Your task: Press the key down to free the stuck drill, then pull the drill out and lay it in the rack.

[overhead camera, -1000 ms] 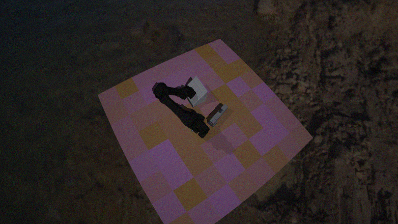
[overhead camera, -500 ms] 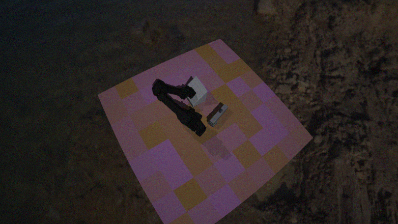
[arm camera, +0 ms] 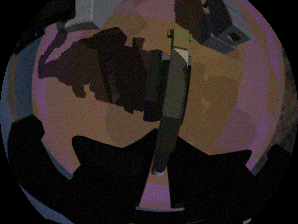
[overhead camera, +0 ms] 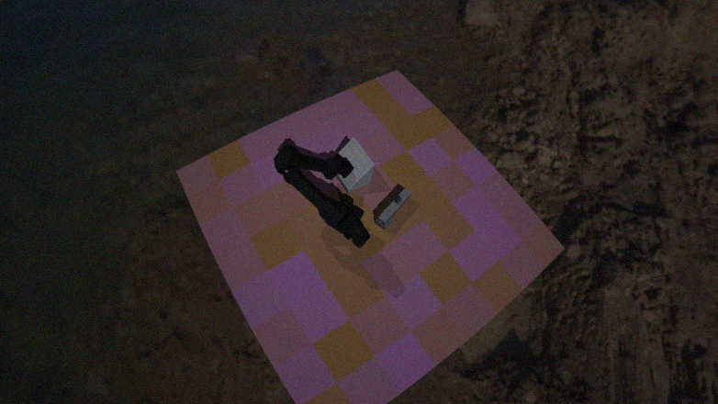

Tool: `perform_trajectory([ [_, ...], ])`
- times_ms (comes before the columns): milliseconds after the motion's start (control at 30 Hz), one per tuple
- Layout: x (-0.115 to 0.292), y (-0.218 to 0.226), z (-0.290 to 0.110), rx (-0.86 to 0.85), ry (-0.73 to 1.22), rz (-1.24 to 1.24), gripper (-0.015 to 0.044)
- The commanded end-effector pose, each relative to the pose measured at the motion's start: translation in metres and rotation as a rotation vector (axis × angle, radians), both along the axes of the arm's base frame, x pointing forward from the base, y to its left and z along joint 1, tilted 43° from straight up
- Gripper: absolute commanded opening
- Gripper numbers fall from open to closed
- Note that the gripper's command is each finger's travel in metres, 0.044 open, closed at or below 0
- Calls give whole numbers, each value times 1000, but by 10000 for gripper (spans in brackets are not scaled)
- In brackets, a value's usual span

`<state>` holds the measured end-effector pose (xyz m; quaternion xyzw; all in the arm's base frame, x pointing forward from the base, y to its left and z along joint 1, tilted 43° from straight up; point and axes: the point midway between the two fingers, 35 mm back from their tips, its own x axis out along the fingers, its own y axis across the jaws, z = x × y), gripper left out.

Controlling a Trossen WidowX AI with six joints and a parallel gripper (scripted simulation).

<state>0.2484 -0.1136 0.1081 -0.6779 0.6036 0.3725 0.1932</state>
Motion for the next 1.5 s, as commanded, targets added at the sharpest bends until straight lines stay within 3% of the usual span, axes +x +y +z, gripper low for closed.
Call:
perform_trajectory([
  [0,-1,-2,-3,-4,5,3,0],
  [1467,-4,-22,-26,-6,5,3,0],
])
